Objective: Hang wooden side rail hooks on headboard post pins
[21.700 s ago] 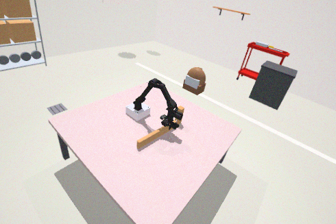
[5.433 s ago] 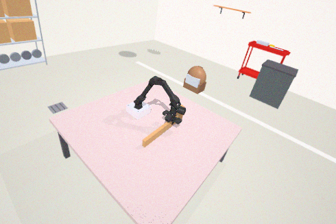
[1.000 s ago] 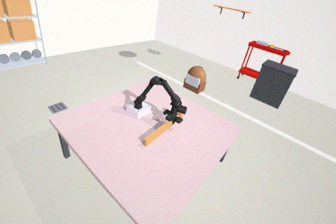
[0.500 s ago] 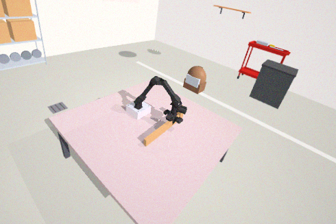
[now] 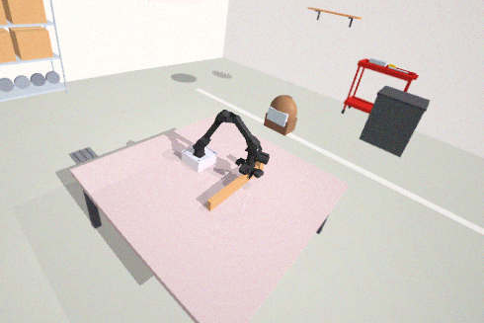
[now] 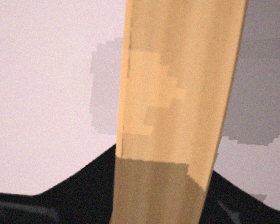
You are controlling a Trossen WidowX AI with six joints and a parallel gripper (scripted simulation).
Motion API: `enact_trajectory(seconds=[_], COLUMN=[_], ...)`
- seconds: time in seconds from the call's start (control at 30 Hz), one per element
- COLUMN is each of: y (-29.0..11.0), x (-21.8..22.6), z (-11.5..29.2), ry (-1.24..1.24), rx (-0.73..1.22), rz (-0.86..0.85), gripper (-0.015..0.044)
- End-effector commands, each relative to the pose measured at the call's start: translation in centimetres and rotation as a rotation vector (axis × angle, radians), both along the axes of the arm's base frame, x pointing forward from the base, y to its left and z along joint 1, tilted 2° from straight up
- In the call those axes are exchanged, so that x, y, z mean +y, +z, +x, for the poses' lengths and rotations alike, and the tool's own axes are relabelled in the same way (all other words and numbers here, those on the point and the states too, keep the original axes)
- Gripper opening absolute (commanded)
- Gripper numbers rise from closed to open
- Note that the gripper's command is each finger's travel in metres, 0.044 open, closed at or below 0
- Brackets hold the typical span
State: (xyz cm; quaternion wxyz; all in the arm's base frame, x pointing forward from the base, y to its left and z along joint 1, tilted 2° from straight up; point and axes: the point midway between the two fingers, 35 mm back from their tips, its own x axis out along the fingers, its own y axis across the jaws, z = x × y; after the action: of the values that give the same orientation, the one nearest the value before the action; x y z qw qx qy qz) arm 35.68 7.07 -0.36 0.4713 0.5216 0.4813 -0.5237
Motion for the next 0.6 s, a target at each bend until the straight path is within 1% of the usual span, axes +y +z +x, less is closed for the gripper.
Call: enact_trajectory(seconds=[0.0,0.57], y=[0.13,-0.15], x=[0.07,0.07], z=[0.19,0.18], ry=[-0.002,-0.002], rx=[-0.009,-0.009], rz=[0.002,0.002], gripper=[0.0000,0.0000])
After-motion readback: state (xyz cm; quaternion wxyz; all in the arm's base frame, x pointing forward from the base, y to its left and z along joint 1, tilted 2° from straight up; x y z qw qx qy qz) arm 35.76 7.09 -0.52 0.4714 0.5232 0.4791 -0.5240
